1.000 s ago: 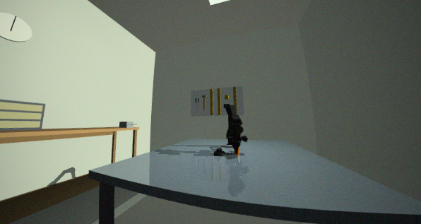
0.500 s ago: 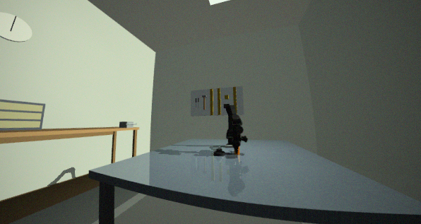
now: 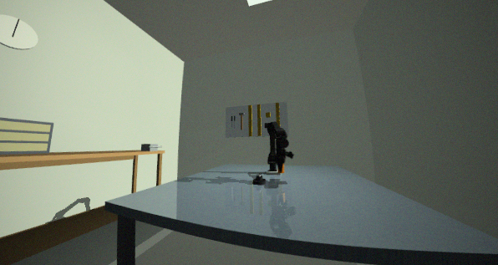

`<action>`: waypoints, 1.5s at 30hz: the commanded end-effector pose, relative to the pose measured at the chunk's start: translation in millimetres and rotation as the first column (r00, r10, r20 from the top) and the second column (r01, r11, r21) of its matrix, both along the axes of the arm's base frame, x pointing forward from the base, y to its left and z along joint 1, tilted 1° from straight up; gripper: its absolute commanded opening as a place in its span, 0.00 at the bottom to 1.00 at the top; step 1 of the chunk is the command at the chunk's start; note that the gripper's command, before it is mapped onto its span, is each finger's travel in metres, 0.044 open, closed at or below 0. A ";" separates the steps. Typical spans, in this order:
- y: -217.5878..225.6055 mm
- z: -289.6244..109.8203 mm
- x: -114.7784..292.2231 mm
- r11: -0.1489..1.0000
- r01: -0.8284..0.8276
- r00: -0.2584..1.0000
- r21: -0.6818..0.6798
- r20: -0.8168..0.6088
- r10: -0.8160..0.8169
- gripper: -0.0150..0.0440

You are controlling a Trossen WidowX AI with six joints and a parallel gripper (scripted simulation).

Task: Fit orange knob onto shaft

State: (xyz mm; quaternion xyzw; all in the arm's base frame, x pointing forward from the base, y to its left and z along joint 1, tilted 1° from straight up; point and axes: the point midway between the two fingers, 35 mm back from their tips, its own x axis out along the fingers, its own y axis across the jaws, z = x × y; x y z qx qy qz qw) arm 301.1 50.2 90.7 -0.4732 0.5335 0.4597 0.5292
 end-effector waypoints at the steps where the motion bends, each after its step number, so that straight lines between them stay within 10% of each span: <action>1: 2.2 28.7 -1.0 1.000 0.003 1.000 -0.002 0.009 -0.003 0.25; 19: 5.6 75.6 -11.3 1.000 0.000 0.999 -0.005 0.042 0.000 0.25; 45: 17.2 123.0 -31.3 0.997 0.007 0.850 -0.073 0.526 0.033 0.25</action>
